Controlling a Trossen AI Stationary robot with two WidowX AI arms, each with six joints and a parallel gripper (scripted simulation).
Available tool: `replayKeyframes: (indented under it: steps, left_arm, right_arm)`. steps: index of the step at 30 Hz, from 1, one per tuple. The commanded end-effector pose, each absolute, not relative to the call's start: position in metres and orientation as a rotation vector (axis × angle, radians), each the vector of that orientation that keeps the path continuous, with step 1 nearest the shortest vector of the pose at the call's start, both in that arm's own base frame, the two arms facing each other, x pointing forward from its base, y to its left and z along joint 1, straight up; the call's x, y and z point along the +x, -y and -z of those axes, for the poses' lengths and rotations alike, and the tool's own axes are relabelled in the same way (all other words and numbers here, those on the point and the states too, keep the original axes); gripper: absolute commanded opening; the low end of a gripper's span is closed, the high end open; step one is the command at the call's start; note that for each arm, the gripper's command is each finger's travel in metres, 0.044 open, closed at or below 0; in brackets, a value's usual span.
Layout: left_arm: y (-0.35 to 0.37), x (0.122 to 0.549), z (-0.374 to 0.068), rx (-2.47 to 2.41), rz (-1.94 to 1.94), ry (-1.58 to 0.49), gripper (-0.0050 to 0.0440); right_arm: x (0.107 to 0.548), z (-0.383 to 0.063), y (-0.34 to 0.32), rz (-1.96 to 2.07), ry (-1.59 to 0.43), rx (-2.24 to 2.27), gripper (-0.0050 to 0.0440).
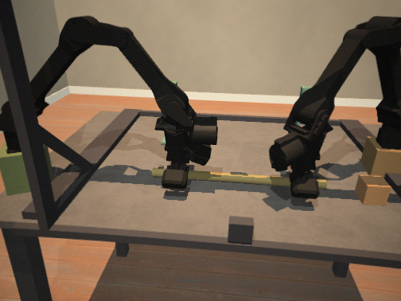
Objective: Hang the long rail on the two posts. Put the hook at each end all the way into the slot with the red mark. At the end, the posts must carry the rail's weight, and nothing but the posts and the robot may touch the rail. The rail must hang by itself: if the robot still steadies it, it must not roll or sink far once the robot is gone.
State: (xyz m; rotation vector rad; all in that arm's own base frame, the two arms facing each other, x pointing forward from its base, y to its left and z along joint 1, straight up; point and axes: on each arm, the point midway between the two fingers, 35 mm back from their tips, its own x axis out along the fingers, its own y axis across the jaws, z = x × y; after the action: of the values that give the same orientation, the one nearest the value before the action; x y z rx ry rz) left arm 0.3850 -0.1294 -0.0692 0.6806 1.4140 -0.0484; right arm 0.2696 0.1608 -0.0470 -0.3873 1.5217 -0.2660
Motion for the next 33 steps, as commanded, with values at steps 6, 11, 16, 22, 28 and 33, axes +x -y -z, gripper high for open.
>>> replayKeyframes:
  steps: [6, 11, 16, 22, 28, 33]
  left_arm:
    - [0.1322, 0.3877, 0.0494, 0.668, 0.045, -1.388, -0.0003]
    - [0.1322, 0.3877, 0.0494, 0.668, 0.045, -1.388, -0.0005]
    - [0.1322, 0.3877, 0.0494, 0.668, 0.045, -1.388, -0.0027]
    - [0.1325, 0.386, 0.043, 0.668, 0.045, -1.388, -0.005]
    - [0.1325, 0.386, 0.043, 0.668, 0.045, -1.388, -0.005]
    - [0.1325, 0.386, 0.043, 0.668, 0.045, -1.388, -0.005]
  right_arm:
    - [0.2741, 0.0334, -0.1634, 0.259, -1.509, -0.374, -0.005]
    - [0.2741, 0.0334, -0.1634, 0.259, -1.509, -0.374, -0.005]
    - [0.2741, 0.0334, -0.1634, 0.259, -1.509, -0.374, -0.005]
    - [0.275, 0.0257, -0.164, 0.259, -1.509, -0.374, -0.005]
    - [0.275, 0.0257, -0.164, 0.259, -1.509, -0.374, -0.005]
    - [0.275, 0.0257, -0.164, 0.259, -1.509, -0.374, -0.005]
